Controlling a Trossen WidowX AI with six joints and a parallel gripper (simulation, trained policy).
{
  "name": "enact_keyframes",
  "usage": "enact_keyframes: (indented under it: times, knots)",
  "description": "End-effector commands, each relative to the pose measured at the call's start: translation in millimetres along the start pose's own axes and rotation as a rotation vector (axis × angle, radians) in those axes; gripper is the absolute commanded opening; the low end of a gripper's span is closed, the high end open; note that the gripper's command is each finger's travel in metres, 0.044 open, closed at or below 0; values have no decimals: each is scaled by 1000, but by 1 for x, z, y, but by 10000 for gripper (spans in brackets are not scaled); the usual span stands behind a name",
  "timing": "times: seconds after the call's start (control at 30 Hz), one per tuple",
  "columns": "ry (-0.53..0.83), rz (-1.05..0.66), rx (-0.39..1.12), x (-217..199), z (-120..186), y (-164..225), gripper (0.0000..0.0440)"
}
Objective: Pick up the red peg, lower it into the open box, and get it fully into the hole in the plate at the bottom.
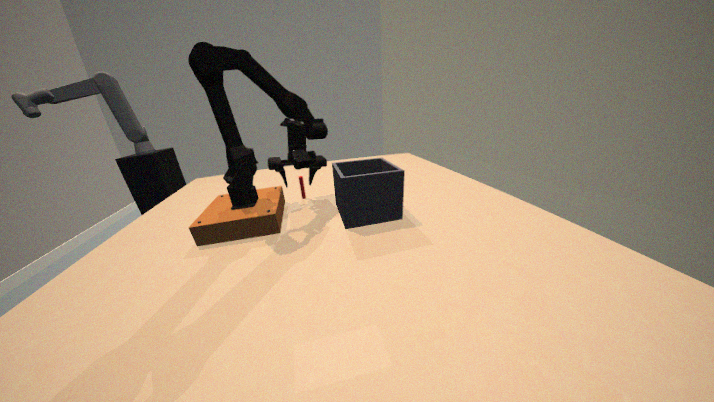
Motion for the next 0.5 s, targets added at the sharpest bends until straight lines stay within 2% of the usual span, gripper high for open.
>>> enact_keyframes:
  times: [0.0, 0.37, 0.4, 0.47]
  knots:
    - [2, -4, -6, 2, -10, 0, 306]
    - [-21, 46, 9, 17, -25, 6, 33]
    - [-25, 51, 11, 18, -25, 7, 13]
    - [-37, 46, 19, 20, -23, 7, 9]
Point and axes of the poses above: the point midway between the two fingers, 35 mm back from their tips, its own z axis back along the fingers, its own x axis across the jaws, y = z × x, the point moved 3 cm from there along z, back along the fingers, and after that the axes turned 8 degrees about z, right-handed, at the moved point
